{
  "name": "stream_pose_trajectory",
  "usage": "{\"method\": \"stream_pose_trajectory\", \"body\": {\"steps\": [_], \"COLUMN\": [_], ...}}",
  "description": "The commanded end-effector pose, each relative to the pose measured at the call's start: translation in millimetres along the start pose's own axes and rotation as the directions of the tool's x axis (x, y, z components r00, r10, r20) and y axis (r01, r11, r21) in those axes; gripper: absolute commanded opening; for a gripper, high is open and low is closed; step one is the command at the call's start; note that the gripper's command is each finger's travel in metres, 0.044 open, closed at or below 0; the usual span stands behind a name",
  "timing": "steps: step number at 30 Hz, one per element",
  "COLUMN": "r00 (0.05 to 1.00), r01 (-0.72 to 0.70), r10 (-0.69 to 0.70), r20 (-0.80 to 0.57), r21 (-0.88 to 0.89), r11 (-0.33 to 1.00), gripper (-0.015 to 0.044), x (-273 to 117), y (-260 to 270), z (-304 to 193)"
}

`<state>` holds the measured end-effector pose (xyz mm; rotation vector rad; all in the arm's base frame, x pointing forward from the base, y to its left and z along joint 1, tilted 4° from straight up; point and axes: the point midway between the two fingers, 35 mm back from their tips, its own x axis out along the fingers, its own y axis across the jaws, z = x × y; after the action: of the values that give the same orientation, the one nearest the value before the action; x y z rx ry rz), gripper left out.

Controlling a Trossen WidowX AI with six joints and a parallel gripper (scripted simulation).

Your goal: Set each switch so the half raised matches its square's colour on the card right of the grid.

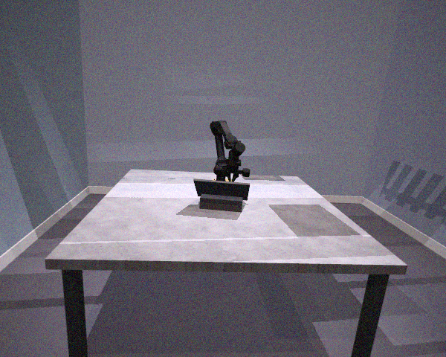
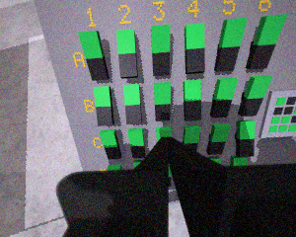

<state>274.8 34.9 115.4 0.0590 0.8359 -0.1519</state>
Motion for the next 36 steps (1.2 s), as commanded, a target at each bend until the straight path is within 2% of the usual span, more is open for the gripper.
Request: {"method": "stream_pose_trajectory", "body": {"steps": [1,36], "r00": [1.000,1.000], "r01": [-0.002,-0.002], "r10": [0.002,0.002], "r20": [-0.004,-0.004], "r21": [-0.005,-0.005], "r11": [1.000,1.000], "gripper": [0.0000,0.0000], "x": [7.9,11.7], "y": [0.6,0.5], "z": [-0.8,-0.8]}}
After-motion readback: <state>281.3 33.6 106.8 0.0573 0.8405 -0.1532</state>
